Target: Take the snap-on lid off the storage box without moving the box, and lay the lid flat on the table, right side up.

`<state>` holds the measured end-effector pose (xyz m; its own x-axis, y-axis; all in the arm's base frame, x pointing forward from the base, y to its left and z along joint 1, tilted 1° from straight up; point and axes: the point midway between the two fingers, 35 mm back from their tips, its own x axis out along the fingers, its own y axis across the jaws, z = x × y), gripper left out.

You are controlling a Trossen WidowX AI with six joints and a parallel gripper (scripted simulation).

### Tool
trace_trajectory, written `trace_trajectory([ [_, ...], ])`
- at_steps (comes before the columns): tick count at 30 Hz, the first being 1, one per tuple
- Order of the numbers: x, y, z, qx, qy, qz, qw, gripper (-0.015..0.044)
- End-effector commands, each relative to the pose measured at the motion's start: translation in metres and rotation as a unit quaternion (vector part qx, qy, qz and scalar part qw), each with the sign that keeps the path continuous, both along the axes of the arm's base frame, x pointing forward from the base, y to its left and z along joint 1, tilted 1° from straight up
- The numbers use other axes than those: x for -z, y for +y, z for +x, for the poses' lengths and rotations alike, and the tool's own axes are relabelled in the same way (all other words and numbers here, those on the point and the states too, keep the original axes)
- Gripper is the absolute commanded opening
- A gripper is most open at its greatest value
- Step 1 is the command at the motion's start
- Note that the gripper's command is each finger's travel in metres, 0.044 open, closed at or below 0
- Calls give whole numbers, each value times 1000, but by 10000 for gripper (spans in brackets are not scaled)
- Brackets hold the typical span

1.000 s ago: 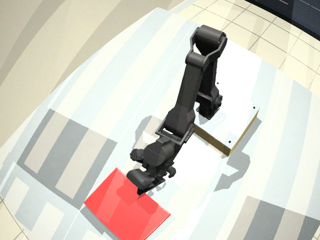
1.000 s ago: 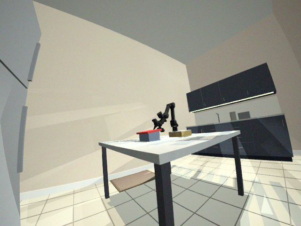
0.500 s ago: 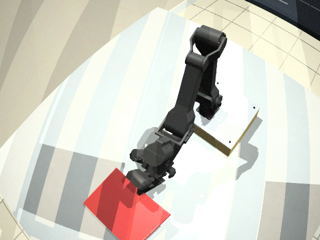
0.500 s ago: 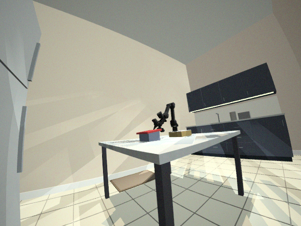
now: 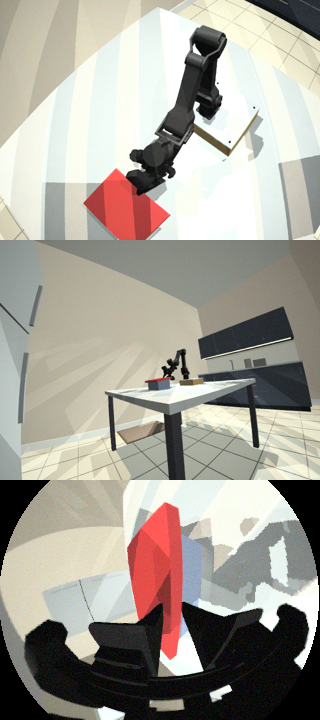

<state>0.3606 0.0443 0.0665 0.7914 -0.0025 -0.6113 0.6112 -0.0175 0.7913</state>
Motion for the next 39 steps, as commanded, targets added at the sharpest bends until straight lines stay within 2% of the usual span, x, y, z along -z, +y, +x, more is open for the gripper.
trace_trajectory([
  [1,0,0,1,-1,0,0,1000,0],
  [23,0,0,3,-1,0,0,1000,0],
  [39,-21,0,3,-4,0,0,1000,0],
])
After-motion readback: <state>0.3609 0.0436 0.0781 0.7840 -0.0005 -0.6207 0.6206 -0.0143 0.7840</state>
